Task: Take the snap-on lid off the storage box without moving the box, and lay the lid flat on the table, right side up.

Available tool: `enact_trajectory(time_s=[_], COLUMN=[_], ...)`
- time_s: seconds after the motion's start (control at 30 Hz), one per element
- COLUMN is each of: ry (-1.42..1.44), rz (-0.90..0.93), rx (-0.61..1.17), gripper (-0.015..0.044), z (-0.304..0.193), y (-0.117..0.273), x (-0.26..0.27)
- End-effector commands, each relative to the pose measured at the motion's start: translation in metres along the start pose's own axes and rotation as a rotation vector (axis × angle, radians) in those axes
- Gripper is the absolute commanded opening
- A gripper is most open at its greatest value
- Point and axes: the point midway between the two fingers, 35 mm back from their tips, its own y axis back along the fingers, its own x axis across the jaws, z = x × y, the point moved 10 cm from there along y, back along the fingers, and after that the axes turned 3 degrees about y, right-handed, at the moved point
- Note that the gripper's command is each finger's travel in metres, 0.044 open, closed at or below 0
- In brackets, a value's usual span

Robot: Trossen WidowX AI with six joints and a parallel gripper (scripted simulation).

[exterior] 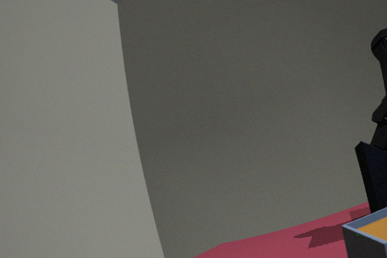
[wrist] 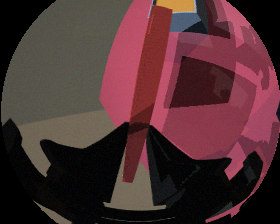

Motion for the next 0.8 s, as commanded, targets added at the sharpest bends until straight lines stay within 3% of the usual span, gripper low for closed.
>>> enact_trajectory(time_s=[0.0, 0.77], ry=[-0.004, -0.005], rz=[0.009, 0.009], rx=[-0.007, -0.006], gripper=[0.0, 0.0], z=[0.0, 0.0], y=[-0.002, -0.014], x=[-0.002, -0.016])
